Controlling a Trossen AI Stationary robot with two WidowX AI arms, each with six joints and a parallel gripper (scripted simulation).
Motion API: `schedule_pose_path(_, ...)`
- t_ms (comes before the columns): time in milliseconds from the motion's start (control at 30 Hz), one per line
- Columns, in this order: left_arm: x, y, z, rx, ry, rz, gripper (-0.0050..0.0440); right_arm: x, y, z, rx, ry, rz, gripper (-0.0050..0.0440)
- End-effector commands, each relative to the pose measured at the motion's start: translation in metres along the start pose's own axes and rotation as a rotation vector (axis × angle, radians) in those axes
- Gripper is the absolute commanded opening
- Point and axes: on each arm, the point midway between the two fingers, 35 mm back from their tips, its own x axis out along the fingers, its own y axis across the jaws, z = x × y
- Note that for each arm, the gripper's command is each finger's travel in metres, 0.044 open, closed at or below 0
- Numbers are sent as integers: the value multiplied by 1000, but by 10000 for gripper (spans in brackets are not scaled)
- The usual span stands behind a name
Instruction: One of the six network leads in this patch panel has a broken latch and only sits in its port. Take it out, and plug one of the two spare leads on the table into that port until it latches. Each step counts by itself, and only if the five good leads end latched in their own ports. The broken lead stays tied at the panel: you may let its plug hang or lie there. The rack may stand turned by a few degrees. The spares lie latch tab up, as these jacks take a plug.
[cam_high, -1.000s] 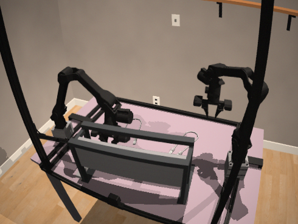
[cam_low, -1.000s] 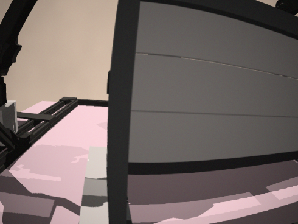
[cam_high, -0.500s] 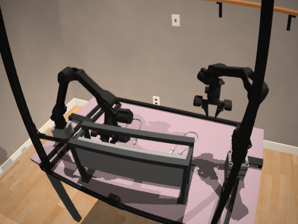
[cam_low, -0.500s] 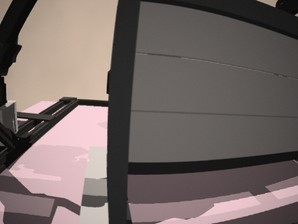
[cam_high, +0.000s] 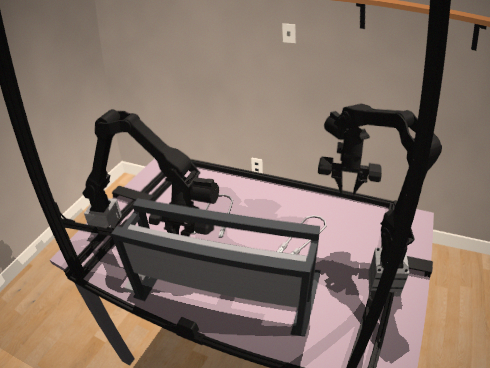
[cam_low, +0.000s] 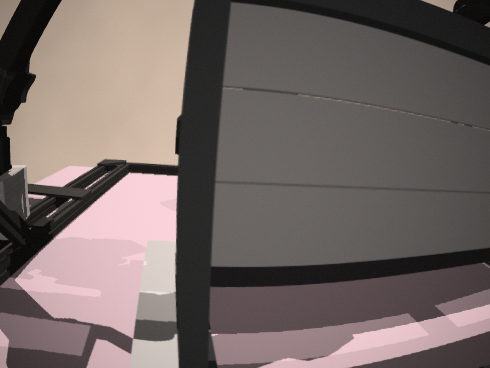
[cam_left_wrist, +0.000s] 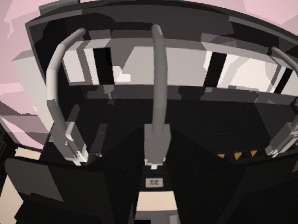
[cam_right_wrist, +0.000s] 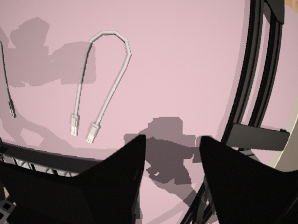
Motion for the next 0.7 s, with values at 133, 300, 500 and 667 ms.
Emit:
schedule_pose_path(133, 0, 0, 0, 0, 0, 0, 55, 0, 0, 0, 0, 0, 0, 176)
schedule_pose_path(300, 0, 0, 0, 0, 0, 0, 55, 0, 0, 0, 0, 0, 0, 176)
schedule_pose_path(500, 0, 0, 0, 0, 0, 0, 55, 0, 0, 0, 0, 0, 0, 176)
schedule_pose_path(667, 0, 0, 0, -1, 0, 0, 55, 0, 0, 0, 0, 0, 0, 176)
